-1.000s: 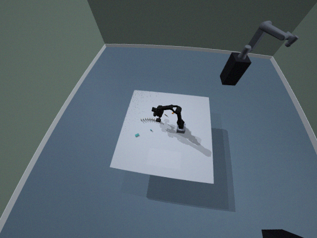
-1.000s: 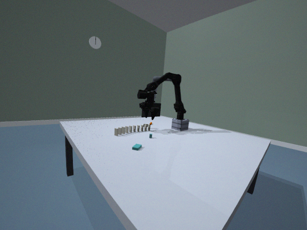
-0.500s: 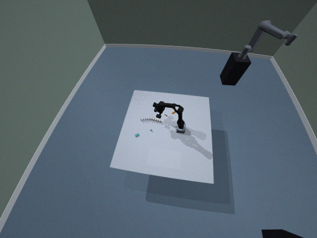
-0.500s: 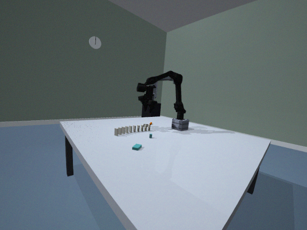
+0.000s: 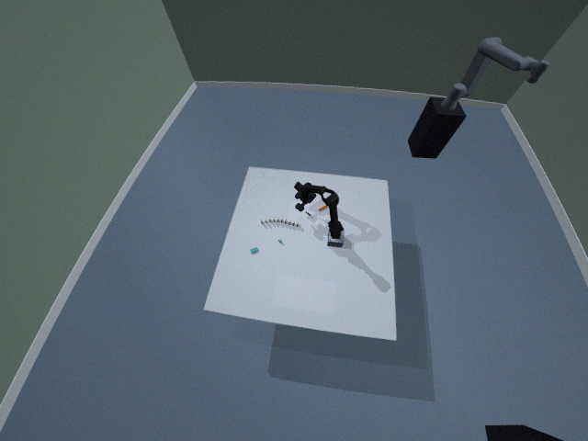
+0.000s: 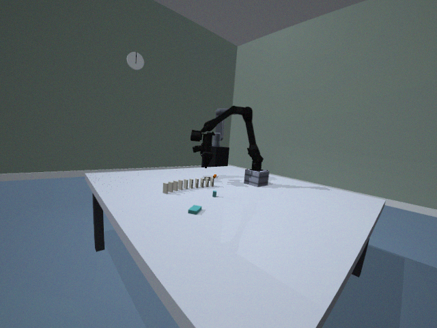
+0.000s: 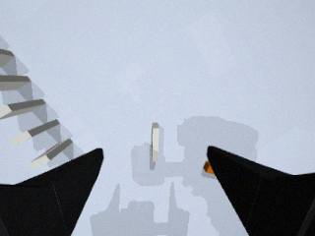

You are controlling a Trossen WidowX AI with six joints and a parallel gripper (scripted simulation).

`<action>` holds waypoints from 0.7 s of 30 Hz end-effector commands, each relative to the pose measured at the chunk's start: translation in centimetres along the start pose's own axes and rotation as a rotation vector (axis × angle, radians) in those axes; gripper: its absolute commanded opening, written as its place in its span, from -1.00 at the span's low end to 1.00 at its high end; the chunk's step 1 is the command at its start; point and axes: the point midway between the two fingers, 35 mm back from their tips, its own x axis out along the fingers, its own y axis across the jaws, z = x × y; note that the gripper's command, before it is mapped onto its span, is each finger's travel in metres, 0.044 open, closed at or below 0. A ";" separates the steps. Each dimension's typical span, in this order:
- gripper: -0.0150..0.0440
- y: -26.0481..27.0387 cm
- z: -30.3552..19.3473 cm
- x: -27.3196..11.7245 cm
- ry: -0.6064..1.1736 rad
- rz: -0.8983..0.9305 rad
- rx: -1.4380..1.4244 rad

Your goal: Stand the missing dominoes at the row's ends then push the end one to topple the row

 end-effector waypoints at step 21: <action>1.00 -0.3 -0.8 8.2 0.013 0.004 0.017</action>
